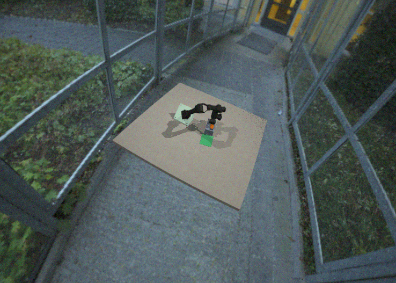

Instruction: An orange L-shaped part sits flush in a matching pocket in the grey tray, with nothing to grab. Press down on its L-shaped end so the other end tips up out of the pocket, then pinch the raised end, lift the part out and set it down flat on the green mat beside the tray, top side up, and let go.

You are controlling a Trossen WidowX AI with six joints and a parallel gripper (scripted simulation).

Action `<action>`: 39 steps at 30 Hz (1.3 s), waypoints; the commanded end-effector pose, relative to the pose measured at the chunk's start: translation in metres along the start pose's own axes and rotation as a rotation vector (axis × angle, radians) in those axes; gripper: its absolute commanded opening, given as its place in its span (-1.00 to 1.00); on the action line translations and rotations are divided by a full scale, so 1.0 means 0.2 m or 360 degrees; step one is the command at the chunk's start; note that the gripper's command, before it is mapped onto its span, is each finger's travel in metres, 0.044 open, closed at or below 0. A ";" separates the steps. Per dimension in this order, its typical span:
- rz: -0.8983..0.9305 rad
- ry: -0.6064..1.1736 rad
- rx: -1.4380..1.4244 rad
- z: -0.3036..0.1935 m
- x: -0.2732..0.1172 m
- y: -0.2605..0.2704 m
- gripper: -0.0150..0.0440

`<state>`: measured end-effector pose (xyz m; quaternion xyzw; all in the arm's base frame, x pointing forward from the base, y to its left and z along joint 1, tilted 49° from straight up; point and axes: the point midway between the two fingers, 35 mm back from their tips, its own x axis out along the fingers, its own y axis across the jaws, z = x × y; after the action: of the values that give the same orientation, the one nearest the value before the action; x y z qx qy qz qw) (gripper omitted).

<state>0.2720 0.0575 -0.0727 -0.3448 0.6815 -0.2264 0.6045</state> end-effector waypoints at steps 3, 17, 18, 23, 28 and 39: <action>-0.0012 0.0001 -0.0009 -0.01 0.05 -0.01 0.12; -0.0012 0.0001 -0.0009 -0.01 0.05 -0.01 0.12; -0.0012 0.0001 -0.0009 -0.01 0.05 -0.01 0.12; 0.0002 -0.0009 -0.0006 0.00 0.04 0.01 0.12; -0.0001 -0.0007 -0.0007 0.00 0.02 0.02 0.12; -0.0006 0.0000 -0.0010 0.01 -0.14 0.05 0.12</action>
<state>0.2676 0.0704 -0.0712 -0.3521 0.6849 -0.2285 0.5955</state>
